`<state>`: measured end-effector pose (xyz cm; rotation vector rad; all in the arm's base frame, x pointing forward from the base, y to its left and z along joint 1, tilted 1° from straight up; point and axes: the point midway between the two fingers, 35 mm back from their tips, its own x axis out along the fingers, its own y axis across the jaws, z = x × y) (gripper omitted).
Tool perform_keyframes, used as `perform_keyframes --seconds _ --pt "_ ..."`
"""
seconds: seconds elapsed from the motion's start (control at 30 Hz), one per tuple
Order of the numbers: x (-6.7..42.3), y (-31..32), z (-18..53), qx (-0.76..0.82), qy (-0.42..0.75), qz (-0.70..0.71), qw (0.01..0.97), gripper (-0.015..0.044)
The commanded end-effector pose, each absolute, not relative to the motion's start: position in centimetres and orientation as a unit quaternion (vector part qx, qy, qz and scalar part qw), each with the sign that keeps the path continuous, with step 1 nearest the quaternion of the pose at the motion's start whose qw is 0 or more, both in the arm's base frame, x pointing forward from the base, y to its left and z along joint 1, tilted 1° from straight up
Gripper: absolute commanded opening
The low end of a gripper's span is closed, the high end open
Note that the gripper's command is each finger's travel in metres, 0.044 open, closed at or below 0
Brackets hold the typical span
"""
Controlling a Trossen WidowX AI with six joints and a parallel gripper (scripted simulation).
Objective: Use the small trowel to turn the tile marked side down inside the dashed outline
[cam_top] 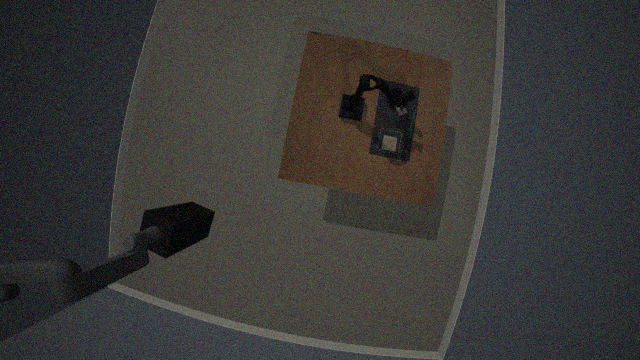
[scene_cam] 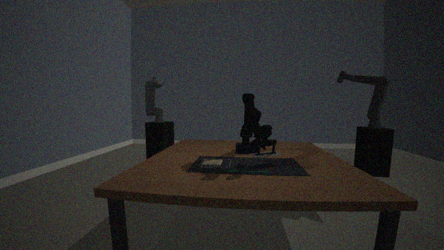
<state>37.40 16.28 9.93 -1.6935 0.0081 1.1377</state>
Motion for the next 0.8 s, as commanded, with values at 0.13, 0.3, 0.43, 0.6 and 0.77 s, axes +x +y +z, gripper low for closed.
perform_keyframes --seconds 0.13,0.3,0.43,0.6,0.77 --pt "36.8 20.6 9.4 -0.704 -0.094 0.528 0.466 0.0000" --pt "36.0 23.2 8.7 -0.693 -0.158 0.559 0.426 0.0000" --pt "35.2 25.3 8.2 -0.682 -0.211 0.579 0.395 0.0000" --pt "34.6 26.5 7.9 -0.673 -0.243 0.589 0.377 0.0000" --pt "34.7 26.5 7.6 -0.673 -0.243 0.589 0.377 0.0000"
